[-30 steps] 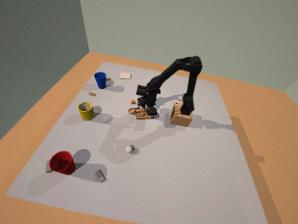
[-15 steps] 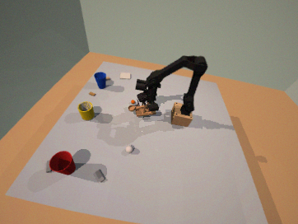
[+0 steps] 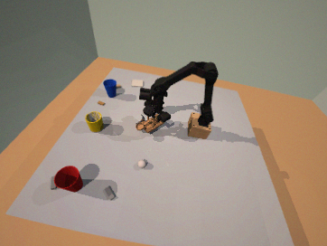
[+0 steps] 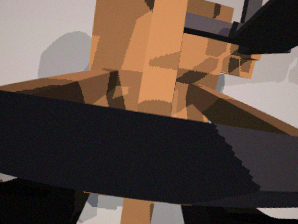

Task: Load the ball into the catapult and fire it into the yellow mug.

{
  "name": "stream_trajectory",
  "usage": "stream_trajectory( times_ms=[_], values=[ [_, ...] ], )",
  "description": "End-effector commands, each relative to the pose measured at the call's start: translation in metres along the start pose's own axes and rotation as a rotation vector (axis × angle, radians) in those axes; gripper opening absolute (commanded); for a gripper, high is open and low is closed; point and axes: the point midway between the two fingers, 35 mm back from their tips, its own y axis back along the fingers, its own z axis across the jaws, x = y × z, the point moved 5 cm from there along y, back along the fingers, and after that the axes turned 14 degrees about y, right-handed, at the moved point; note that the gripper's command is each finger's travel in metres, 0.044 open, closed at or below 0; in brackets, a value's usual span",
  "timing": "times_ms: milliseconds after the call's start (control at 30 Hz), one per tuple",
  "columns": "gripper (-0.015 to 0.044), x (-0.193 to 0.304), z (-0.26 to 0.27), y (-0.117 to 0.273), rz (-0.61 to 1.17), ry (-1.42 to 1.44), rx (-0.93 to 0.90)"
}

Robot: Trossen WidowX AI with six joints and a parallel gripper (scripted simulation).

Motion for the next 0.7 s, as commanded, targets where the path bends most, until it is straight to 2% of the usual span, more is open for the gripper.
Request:
stream_trajectory(
  times_ms=[0,233,667],
  values=[
    [0.0,-0.016,-0.015,0.005,-0.013,0.17,0.016],
    [0.0,-0.033,-0.037,0.003,-0.013,0.407,0.019],
    [0.0,-0.035,-0.046,0.002,-0.012,0.431,0.02]
  ],
)
